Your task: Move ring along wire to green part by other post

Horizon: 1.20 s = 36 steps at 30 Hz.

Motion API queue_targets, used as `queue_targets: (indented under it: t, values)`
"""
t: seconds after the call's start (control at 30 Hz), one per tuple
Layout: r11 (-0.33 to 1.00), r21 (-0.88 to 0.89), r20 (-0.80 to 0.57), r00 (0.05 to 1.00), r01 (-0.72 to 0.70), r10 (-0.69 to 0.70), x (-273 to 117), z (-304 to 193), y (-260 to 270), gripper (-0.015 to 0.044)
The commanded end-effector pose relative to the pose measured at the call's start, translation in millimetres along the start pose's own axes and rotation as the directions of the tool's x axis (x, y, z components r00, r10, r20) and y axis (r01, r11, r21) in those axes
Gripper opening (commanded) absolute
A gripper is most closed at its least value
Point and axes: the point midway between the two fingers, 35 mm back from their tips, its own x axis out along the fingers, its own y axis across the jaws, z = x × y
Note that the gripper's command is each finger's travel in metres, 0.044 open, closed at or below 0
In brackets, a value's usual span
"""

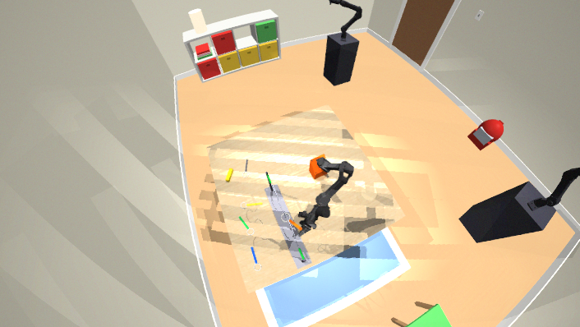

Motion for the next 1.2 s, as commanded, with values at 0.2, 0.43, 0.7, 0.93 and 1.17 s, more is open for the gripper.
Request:
queue_targets:
  t: [0.2,0.43,0.7,0.93,1.17]
  values:
    - [0.969,-0.215,-0.016,0.992,0.122,-0.128,-7.4,4.2,-38.6,-0.015]
    - [0.912,-0.361,-0.009,0.977,0.197,-0.215,-14.9,11.9,-63.2,-0.015]
    - [0.813,-0.514,0.014,0.951,0.272,-0.31,-25.7,25.1,-88.5,-0.015]
    - [0.706,-0.63,0.046,0.923,0.324,-0.383,-36.4,39.7,-107.1,-0.015]
    - [0.591,-0.722,0.085,0.893,0.361,-0.443,-47.5,55.8,-121.6,-0.015]
